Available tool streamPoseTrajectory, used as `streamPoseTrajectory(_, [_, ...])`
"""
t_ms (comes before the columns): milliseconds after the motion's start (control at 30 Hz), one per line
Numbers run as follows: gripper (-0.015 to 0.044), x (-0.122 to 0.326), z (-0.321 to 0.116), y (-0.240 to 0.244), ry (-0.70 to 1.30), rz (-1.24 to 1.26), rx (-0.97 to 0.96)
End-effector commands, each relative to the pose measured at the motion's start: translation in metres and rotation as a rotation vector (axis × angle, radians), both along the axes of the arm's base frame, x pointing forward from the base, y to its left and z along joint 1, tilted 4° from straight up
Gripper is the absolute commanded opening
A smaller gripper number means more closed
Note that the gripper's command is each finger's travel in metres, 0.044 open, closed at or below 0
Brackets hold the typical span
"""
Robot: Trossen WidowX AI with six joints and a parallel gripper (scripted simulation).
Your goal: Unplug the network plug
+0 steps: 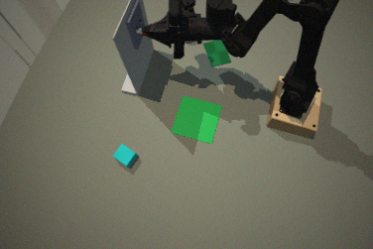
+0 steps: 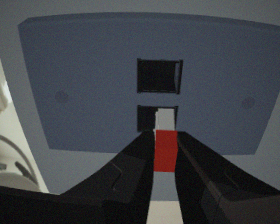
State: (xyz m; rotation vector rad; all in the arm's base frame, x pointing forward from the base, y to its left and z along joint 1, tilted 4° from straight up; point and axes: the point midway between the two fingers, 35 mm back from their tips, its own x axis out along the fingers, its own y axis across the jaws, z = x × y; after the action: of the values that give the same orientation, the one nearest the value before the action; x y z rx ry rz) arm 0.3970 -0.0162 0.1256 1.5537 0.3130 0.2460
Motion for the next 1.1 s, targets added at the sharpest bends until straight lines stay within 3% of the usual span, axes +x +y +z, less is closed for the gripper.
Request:
streamPoseTrajectory(0, [0.0, -0.005, 0.0, 0.0, 0.002, 0.0, 0.005])
streamPoseTrajectory(1067, [0.0, -0.025, 0.001, -0.004, 0.004, 0.0, 0.005])
